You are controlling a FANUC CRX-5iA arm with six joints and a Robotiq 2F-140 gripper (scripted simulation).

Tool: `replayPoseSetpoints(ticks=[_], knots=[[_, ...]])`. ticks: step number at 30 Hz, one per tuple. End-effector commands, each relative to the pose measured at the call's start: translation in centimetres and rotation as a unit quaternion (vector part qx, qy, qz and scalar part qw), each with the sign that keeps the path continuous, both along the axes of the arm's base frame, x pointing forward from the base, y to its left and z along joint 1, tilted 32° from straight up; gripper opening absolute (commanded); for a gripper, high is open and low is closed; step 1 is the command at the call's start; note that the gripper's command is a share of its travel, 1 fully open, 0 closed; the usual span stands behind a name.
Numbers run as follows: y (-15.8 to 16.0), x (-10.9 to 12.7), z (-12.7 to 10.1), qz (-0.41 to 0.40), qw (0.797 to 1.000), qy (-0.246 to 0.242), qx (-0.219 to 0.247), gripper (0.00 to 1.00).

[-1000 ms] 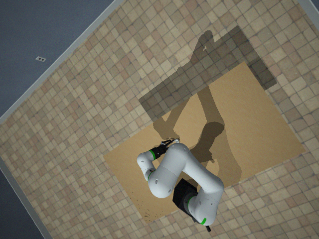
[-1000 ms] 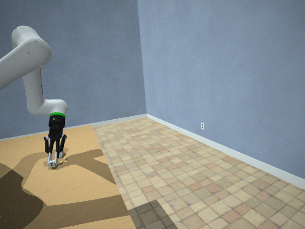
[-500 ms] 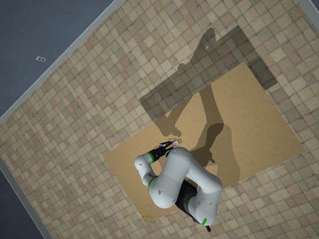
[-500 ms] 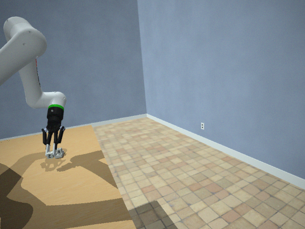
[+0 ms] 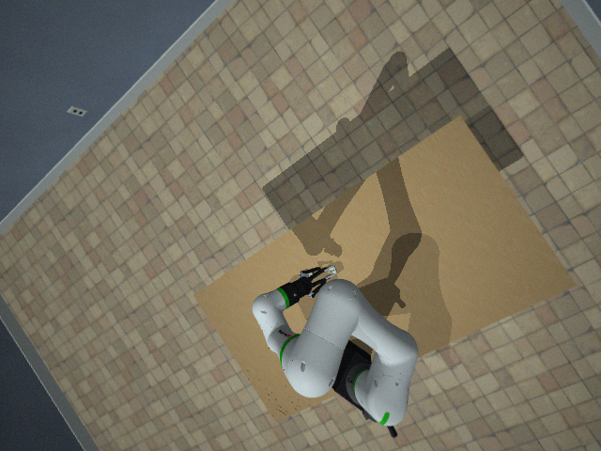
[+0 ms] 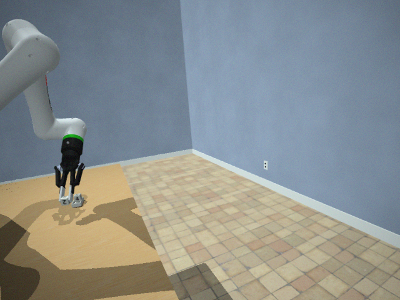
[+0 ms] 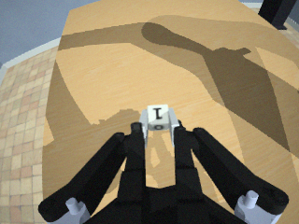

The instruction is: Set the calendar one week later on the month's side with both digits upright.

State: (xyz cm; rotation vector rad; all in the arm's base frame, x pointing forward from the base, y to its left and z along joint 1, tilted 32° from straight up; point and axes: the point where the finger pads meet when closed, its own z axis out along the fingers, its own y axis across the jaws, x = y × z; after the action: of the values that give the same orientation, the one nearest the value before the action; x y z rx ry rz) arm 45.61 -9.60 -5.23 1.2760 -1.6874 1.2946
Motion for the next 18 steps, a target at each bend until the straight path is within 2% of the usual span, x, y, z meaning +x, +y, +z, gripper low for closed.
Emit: replayPoseSetpoints(ticks=[1,4,12,18], knots=[[0.01,0.01,0.0,0.0,1.0,0.0,0.0,0.16],[-0.08,0.05,0.05,0.005,1.0,-0.001,0.016,0.16],[-0.15,-0.09,0.3,0.041,0.992,-0.005,0.121,0.16],[-0.3,-0.21,0.61,0.042,0.991,-0.005,0.124,0.16]])
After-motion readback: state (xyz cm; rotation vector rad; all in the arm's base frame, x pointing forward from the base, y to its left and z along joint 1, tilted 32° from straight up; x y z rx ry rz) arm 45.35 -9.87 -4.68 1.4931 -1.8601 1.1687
